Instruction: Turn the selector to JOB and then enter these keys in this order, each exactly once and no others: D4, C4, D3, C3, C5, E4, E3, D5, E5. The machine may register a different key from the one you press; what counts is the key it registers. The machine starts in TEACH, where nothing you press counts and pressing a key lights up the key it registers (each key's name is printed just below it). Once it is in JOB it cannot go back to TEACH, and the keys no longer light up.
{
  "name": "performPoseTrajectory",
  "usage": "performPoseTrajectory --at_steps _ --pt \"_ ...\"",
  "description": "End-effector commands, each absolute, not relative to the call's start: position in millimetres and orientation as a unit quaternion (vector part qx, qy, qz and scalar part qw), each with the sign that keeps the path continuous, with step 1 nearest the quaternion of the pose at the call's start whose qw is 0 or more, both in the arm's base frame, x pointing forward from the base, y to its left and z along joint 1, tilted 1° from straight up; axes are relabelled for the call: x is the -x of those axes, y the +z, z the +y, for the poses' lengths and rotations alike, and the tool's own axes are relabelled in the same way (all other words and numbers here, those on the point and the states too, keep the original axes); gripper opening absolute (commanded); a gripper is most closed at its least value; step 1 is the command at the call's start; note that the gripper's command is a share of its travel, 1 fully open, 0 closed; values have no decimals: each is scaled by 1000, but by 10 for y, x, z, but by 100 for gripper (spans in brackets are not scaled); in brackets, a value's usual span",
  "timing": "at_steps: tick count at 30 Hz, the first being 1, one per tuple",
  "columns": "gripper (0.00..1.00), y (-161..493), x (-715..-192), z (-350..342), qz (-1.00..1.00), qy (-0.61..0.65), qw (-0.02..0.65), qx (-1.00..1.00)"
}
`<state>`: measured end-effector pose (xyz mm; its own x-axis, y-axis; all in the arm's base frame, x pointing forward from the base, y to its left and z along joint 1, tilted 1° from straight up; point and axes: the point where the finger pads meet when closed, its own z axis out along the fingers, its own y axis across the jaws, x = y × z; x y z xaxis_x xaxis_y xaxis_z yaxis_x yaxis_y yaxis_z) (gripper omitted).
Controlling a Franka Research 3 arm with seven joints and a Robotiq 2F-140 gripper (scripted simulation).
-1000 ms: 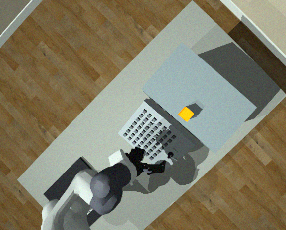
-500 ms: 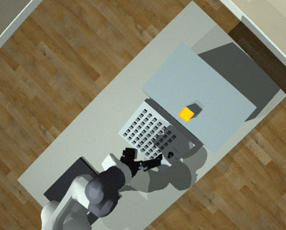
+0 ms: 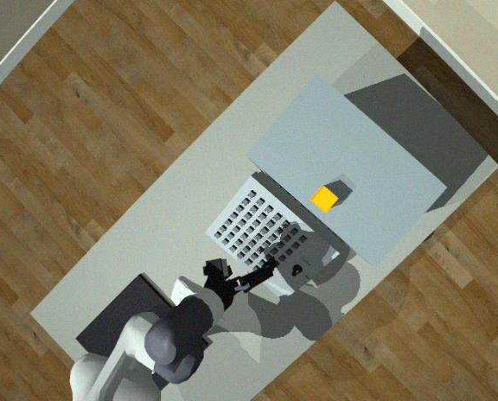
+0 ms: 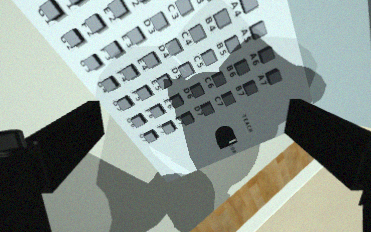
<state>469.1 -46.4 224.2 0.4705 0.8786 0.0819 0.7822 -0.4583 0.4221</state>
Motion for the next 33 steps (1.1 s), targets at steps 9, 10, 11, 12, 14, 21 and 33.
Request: performPoseTrajectory --at_steps 9,10,11,12,14,21,33 --pt "100 2219 -4702 -312 615 160 169 -754" --pt "100 2214 -4700 -300 621 161 169 -748" --pt "100 2210 -4697 -287 628 163 169 -742" --pt "100 2205 -4695 -274 634 164 169 -736" --pt "100 2196 -4691 -249 647 166 168 -725" --pt "100 2171 -4679 -177 682 173 167 -691" --pt "10 2161 -4674 -150 695 175 166 -678"
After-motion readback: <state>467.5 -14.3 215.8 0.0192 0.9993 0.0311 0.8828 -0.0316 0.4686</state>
